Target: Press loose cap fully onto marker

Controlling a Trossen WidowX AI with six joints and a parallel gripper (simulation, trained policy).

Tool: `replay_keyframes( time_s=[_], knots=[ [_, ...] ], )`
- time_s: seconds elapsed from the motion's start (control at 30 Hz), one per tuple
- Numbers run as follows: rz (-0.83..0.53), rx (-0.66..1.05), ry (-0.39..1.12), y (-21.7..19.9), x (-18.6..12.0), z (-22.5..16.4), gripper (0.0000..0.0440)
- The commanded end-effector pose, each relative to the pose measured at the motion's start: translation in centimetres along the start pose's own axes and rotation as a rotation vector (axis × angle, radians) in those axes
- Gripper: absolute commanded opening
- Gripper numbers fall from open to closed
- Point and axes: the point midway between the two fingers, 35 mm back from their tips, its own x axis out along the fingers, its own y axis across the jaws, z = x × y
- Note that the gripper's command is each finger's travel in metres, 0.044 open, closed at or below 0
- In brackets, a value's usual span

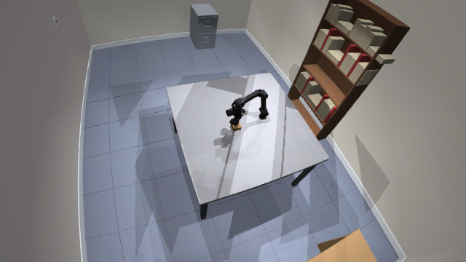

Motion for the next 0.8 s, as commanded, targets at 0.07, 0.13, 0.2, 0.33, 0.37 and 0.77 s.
replay_keyframes(
  time_s=[0.07,0.13,0.2,0.33,0.37,0.77],
  knots=[
    [-0.025,-0.032,0.025,-0.3,1.9,-0.3,0.0001],
    [-0.026,-0.044,0.024,-0.3,2.3,-0.3,0.0002],
    [-0.027,-0.052,0.023,-0.3,2.6,-0.3,0.0003],
    [-0.028,-0.058,0.022,-0.3,2.8,-0.2,0.0006],
    [-0.028,-0.06,0.022,-0.3,2.9,-0.2,0.0006],
    [-0.029,-0.085,0.014,-0.3,3.4,0.0,0.0041]
  ],
)
